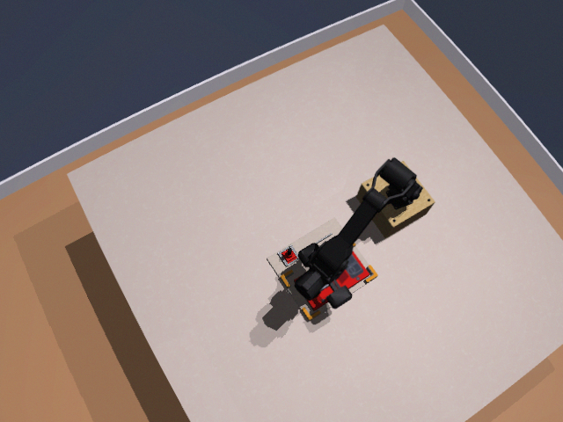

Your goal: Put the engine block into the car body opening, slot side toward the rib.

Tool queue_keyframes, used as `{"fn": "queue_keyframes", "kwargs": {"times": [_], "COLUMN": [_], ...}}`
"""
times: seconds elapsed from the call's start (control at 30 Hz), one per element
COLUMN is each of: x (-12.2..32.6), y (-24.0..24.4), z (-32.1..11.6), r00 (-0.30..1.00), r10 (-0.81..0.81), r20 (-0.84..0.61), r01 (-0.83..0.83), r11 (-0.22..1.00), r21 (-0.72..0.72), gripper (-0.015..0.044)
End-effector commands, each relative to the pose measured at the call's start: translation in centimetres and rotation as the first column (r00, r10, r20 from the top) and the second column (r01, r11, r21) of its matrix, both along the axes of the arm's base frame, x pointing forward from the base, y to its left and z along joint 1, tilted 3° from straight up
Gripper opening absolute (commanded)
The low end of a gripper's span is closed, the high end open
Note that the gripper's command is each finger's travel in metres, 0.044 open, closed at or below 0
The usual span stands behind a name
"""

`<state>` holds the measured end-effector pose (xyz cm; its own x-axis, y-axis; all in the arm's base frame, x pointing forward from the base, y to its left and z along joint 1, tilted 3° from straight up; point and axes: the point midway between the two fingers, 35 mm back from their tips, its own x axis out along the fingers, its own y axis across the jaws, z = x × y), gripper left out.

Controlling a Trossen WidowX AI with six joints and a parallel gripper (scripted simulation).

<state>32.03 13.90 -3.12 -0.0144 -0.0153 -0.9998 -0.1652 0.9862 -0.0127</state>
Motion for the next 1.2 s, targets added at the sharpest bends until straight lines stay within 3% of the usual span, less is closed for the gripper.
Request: {"fn": "queue_keyframes", "kwargs": {"times": [0.0, 0.43, 1.0, 1.17], "x": [0.0, 0.0, 0.0, 0.0], "y": [0.0, -0.1, -0.1, -0.1], "z": [0.0, 1.4, 1.4, 1.4], "r00": [1.0, 1.0, 1.0, 1.0], "r10": [0.0, -0.002, -0.002, -0.002], "r20": [0.0, -0.001, -0.001, -0.001], "r01": [0.0, 0.002, 0.002, 0.002], "r11": [1.0, 1.0, 1.0, 1.0], "r21": [0.0, 0.002, 0.002, 0.002], "gripper": [0.044, 0.044, 0.0, 0.0]}}
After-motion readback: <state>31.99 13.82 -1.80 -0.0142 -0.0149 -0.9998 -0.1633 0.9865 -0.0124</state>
